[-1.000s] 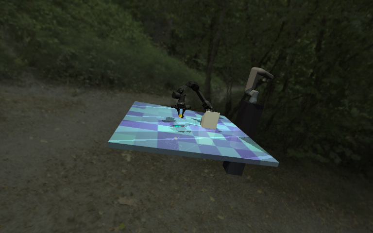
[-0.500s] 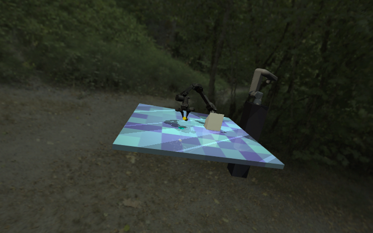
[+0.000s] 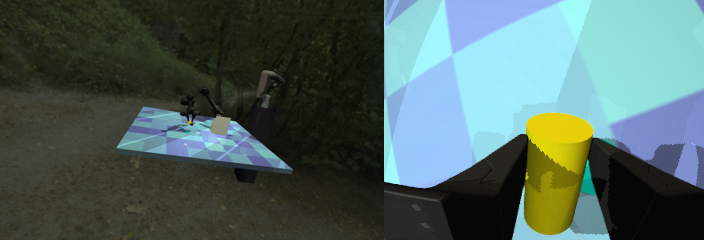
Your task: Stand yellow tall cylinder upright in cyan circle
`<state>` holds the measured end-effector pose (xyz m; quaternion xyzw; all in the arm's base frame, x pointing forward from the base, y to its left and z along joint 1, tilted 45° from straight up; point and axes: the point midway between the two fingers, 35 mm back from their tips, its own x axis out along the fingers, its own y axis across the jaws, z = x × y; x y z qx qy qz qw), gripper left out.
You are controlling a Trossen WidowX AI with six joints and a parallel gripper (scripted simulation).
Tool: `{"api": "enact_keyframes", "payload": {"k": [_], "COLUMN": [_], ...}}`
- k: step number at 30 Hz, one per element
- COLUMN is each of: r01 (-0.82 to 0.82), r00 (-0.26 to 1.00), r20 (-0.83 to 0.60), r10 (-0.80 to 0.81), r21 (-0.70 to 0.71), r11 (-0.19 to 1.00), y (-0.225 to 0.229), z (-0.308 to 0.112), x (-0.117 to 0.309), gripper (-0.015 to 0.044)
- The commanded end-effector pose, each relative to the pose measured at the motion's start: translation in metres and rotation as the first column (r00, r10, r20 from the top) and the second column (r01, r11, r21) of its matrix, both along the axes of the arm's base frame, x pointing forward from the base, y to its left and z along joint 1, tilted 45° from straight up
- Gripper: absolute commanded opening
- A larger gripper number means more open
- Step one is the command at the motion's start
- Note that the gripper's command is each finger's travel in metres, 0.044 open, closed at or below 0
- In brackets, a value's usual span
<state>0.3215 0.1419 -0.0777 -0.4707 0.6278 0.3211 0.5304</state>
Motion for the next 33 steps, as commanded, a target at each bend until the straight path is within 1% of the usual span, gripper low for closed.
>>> {"api": "enact_keyframes", "payload": {"k": [1, 33], "r01": [-0.006, -0.041], "r00": [1.0, 0.999], "r20": [-0.002, 0.039], "r10": [0.006, 0.031], "r21": [0.029, 0.258], "r11": [1.0, 0.965], "y": [-0.0003, -0.0023], "z": [-0.0002, -0.0029], "x": [-0.002, 0.0001], "gripper": [0.0105, 0.0105]}}
